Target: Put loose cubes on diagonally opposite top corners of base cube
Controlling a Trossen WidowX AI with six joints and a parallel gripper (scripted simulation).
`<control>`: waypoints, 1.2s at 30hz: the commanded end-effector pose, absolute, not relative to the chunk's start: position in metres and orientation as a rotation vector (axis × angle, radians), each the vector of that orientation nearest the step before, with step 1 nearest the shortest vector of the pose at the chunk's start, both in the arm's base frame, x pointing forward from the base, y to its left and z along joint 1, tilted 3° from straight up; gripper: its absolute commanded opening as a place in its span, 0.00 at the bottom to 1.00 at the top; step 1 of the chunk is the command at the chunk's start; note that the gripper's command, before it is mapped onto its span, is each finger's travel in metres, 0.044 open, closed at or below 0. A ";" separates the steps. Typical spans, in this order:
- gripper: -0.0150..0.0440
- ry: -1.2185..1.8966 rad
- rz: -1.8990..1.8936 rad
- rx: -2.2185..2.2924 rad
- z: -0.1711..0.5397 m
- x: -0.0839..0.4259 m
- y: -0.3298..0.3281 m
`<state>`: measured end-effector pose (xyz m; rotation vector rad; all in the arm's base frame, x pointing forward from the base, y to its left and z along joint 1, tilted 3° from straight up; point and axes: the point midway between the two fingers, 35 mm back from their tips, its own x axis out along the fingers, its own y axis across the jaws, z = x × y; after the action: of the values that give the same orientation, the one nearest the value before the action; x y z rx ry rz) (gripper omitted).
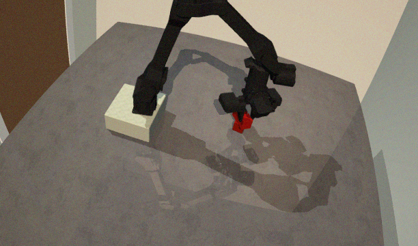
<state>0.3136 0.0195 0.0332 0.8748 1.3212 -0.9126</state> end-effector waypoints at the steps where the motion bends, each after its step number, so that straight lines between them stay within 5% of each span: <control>1: 0.60 1.325 -0.918 0.867 0.031 0.313 0.019; 36: 0.60 1.321 -0.913 0.875 0.073 0.313 0.022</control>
<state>0.3120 0.0214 0.0663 0.8672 1.3303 -0.9143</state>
